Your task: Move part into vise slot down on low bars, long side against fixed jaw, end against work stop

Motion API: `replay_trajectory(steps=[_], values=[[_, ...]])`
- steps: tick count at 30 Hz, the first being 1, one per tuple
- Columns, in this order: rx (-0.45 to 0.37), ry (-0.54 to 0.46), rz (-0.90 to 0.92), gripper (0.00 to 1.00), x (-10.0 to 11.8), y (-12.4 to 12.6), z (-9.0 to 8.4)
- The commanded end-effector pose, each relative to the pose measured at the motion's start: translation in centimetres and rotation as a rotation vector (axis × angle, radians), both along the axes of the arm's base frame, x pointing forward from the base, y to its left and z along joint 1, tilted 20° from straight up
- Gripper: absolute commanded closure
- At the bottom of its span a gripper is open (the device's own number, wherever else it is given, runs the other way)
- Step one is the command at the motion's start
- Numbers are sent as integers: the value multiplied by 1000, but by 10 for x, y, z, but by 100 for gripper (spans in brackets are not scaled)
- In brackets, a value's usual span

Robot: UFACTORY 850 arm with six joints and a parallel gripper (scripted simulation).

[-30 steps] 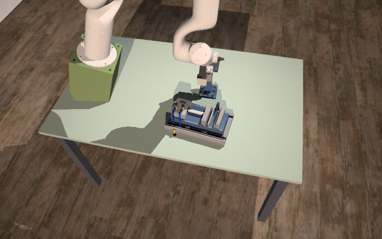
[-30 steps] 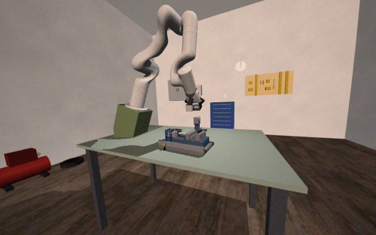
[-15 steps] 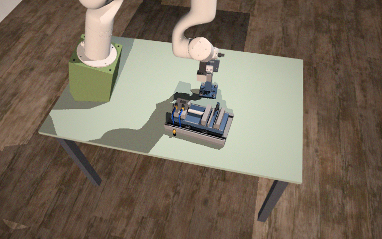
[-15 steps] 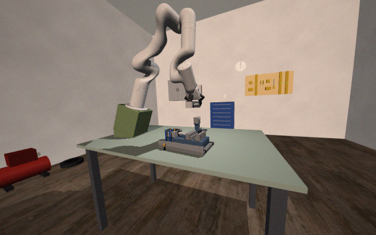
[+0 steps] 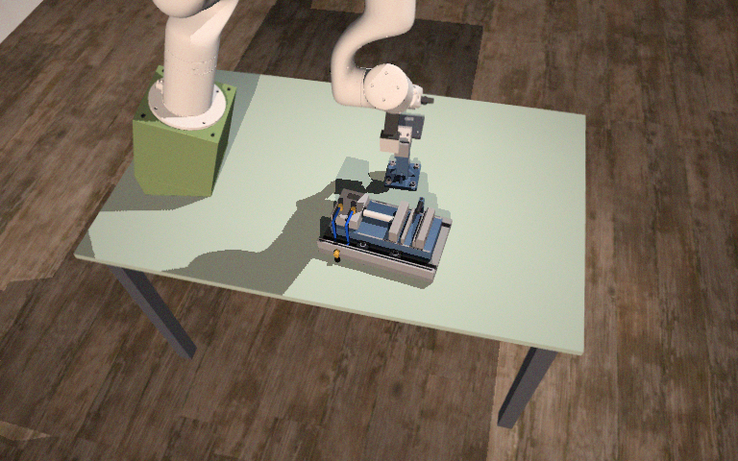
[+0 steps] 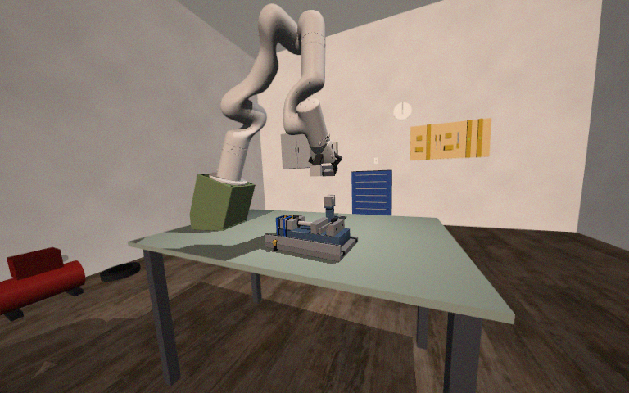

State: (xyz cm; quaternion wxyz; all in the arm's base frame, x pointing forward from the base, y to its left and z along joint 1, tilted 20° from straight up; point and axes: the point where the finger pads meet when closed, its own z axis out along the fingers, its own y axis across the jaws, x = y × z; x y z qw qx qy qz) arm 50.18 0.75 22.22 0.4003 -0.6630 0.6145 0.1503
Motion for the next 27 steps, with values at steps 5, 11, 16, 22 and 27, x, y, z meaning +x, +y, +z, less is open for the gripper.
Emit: replay_trajectory(steps=[5, 11, 16, 22, 27], values=[[0, -1, 0, 100, -2, 0, 7], [0, -1, 0, 100, -3, 0, 9], [0, -1, 0, 100, -3, 0, 10], [0, -1, 0, 100, -3, 0, 10], [0, -1, 0, 100, -3, 0, 10]])
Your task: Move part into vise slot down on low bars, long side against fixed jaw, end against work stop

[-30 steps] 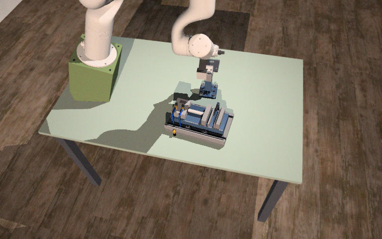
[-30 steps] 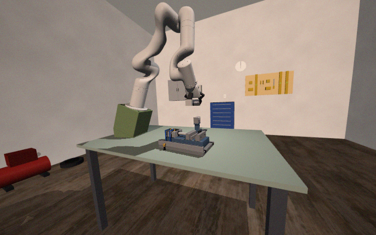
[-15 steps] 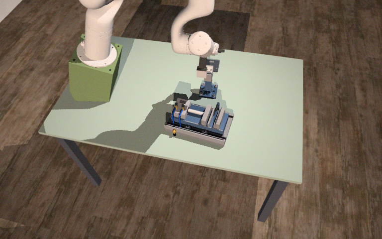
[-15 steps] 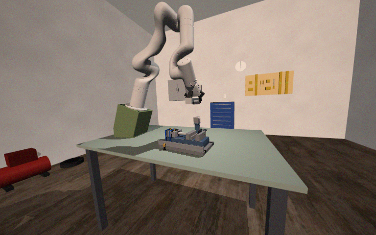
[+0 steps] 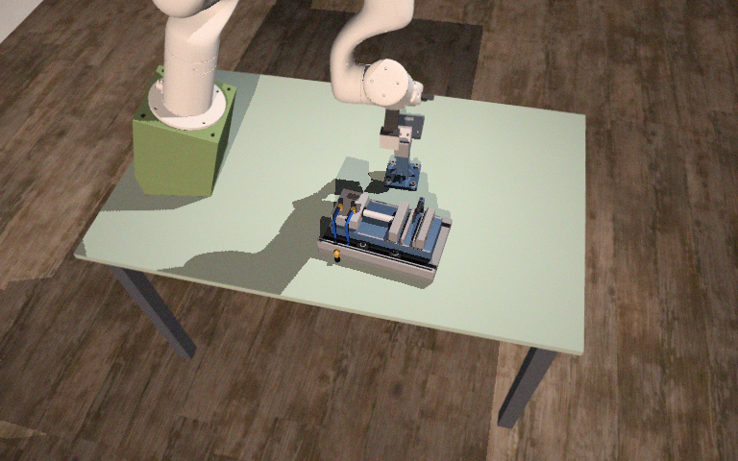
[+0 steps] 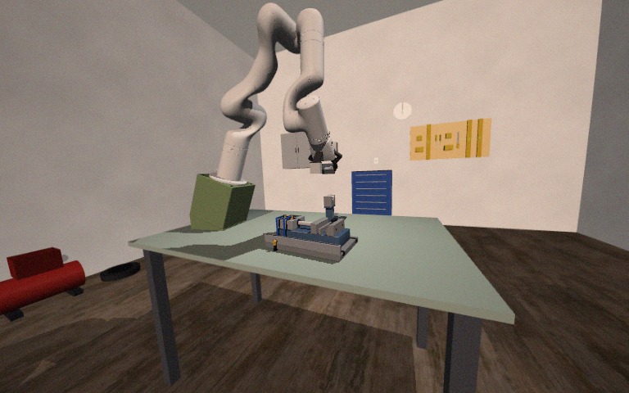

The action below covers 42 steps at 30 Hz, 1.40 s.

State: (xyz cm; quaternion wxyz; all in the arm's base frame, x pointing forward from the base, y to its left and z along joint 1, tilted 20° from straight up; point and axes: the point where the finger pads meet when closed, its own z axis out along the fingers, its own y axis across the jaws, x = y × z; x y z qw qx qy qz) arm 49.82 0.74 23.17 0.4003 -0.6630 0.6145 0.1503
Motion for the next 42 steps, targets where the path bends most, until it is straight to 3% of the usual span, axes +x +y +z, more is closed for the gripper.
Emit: replay_trajectory(steps=[1, 23, 34, 42], values=[[0, -1, 0, 100, 0, 0, 1], [-22, -13, 16, 100, 0, -4, -2], [-99, -55, 73, 100, 1, -16, -9], [-221, -119, 167, 100, 2, -38, -20]])
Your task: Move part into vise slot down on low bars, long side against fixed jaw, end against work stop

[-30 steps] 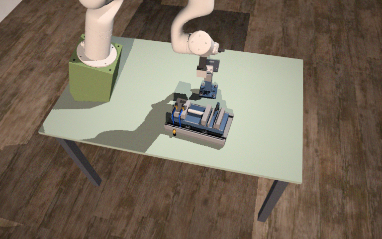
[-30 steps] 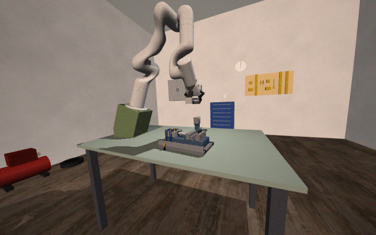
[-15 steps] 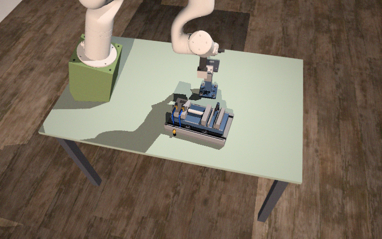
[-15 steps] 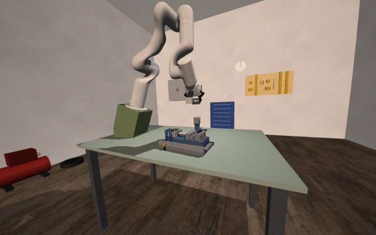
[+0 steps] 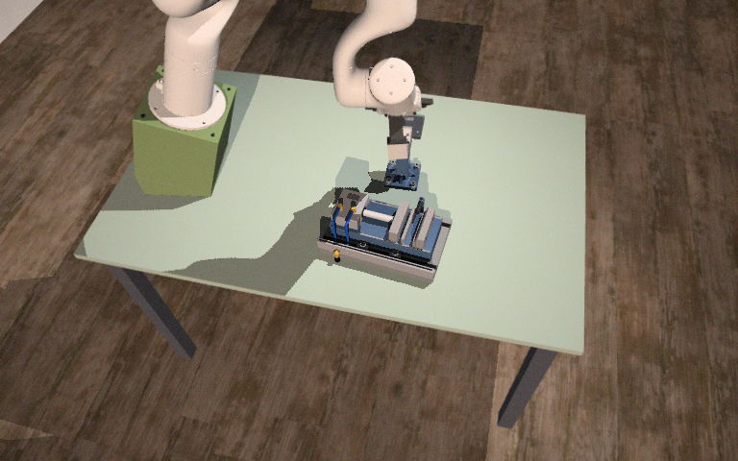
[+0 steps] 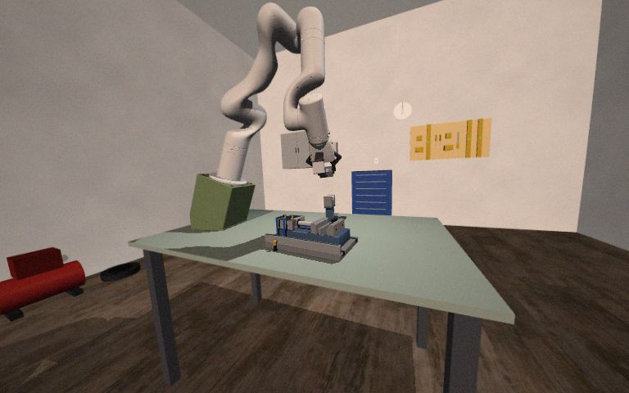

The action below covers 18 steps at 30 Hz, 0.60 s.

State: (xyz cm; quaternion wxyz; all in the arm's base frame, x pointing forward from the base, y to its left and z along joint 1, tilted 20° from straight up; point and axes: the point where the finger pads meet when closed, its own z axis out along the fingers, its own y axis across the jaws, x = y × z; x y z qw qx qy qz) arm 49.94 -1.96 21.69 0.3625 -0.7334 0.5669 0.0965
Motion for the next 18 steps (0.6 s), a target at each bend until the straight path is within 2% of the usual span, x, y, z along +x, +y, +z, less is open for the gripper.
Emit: replay_trajectory(steps=[1, 7, 9, 18], values=[[-81, -44, 63, 100, 2, -15, -6], [-203, -107, 163, 100, 5, -39, -15], [-203, -107, 163, 100, 5, -39, -15], [-409, -206, 343, 100, 13, -82, -24]])
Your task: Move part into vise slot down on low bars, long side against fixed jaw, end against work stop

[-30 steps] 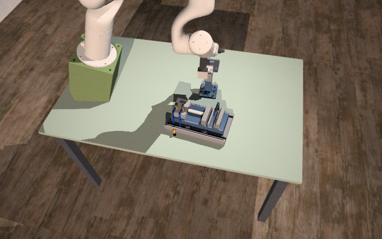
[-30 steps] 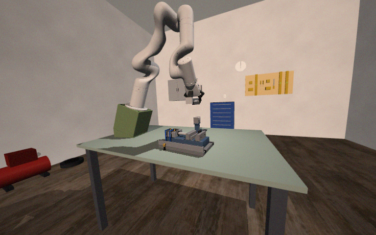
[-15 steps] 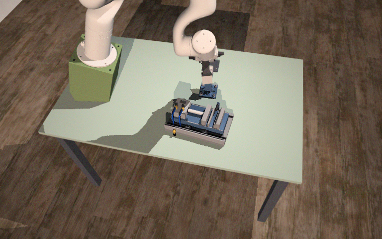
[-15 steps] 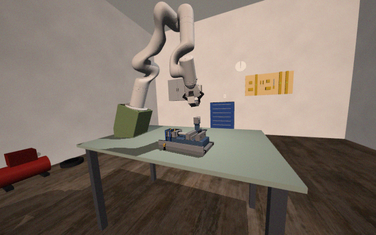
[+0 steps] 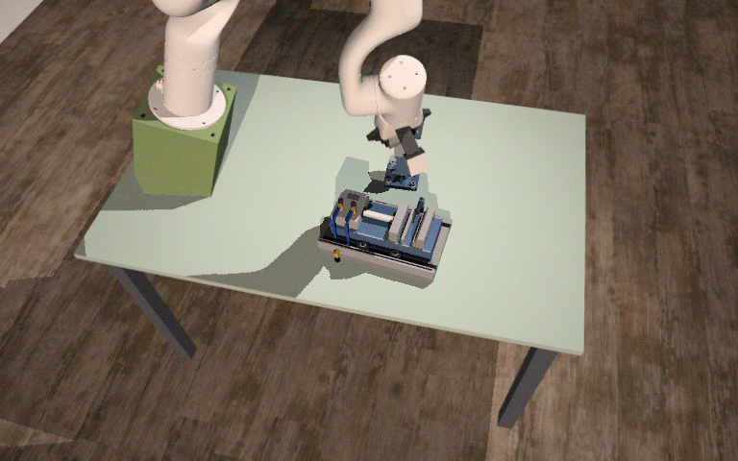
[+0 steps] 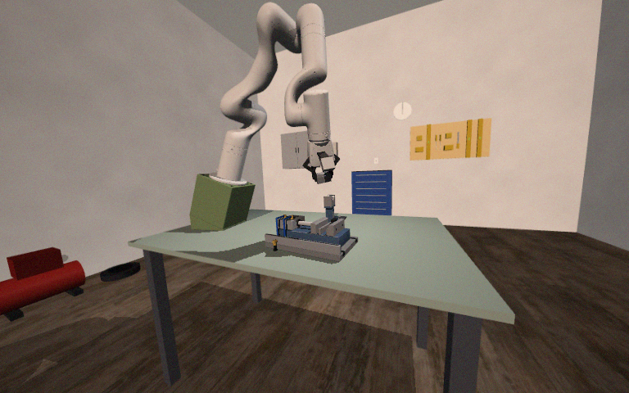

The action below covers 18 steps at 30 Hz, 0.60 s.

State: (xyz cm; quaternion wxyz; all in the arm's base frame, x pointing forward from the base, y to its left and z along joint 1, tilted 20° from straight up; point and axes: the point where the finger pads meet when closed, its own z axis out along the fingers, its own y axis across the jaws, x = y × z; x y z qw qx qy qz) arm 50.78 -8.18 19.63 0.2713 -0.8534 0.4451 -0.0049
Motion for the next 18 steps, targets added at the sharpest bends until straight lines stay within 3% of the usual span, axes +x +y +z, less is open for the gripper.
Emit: replay_trajectory(steps=[1, 18], values=[[-118, -58, 103, 100, 5, -25, -5], [-444, -189, 403, 100, 26, -98, -5]])
